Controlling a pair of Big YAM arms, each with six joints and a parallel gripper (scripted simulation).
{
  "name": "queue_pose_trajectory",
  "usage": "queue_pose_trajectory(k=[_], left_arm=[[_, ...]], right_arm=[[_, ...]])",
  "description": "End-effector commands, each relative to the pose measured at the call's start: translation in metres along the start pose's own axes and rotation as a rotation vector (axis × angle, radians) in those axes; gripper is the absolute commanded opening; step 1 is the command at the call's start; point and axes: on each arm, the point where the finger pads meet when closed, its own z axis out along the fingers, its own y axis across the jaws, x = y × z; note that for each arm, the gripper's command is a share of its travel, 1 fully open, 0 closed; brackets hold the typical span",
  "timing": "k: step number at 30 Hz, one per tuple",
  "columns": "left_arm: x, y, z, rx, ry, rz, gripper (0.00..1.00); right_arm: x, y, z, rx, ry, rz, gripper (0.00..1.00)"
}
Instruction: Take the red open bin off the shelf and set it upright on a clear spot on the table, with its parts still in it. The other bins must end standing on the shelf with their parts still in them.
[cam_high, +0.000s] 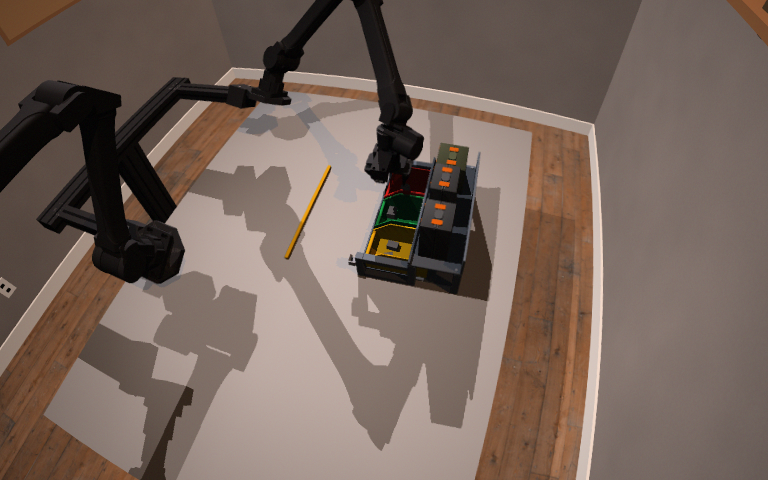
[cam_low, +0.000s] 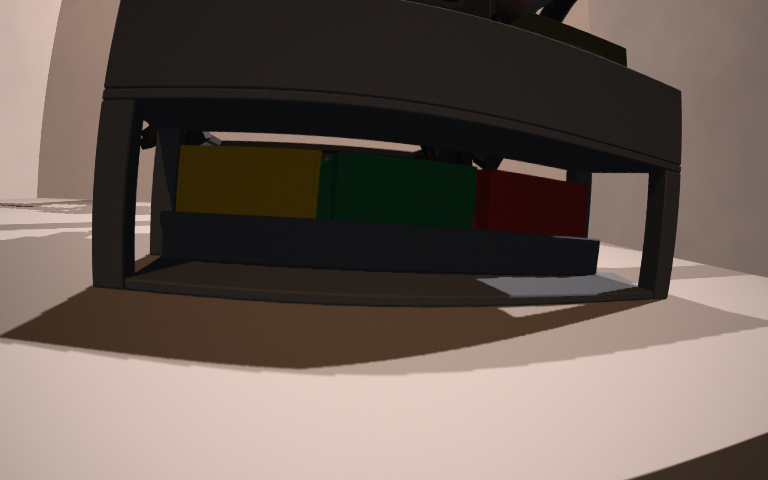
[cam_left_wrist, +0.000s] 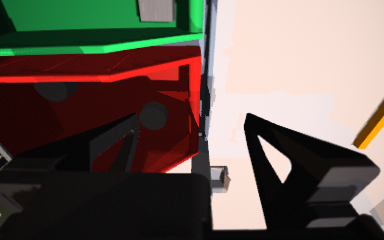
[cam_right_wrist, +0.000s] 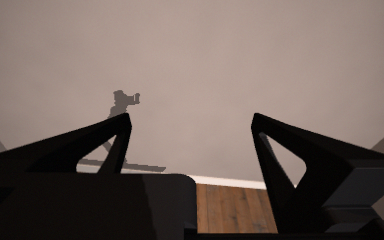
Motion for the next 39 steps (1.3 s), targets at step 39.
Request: queue_pose_trajectory(k=[39], left_arm=[[0.011, 0.000, 0.018, 0.019, 0.012, -0.008, 0.90]], right_arm=[[-0.017, -0.004, -0.009, 0.011, -0.048, 0.000, 1.00]])
